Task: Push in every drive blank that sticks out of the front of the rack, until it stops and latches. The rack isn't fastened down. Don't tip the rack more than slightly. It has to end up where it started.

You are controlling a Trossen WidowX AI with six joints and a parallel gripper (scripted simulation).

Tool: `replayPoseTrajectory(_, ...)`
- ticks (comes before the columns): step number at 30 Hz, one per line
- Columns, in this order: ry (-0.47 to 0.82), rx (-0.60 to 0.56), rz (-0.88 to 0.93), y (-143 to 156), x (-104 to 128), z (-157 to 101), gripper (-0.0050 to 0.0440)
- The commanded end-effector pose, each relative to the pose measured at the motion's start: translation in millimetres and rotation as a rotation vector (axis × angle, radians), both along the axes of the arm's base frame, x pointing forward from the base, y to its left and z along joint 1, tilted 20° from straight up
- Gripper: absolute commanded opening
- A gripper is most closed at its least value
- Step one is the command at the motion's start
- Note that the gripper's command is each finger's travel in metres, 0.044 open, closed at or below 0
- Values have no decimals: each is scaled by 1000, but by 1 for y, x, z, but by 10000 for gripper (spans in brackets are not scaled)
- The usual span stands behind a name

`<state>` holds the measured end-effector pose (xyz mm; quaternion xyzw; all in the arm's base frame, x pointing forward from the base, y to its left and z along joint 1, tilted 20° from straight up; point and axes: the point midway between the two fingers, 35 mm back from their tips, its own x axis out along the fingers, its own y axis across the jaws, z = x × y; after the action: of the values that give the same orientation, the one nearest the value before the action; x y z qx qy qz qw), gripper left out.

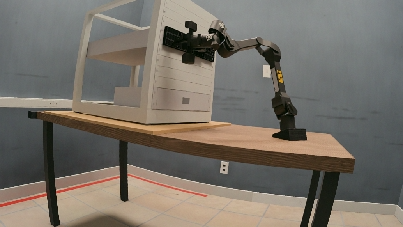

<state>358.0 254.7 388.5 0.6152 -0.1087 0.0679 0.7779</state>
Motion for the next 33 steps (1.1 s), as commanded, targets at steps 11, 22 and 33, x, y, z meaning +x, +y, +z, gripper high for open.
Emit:
replayPoseTrajectory(11, -18, 19, 0, -2, 3, 11, -50)
replayPoseTrajectory(22, -18, 19, 0, -3, 4, 12, -50)
replayPoseTrajectory(33, -18, 19, 0, -3, 4, 12, -50)
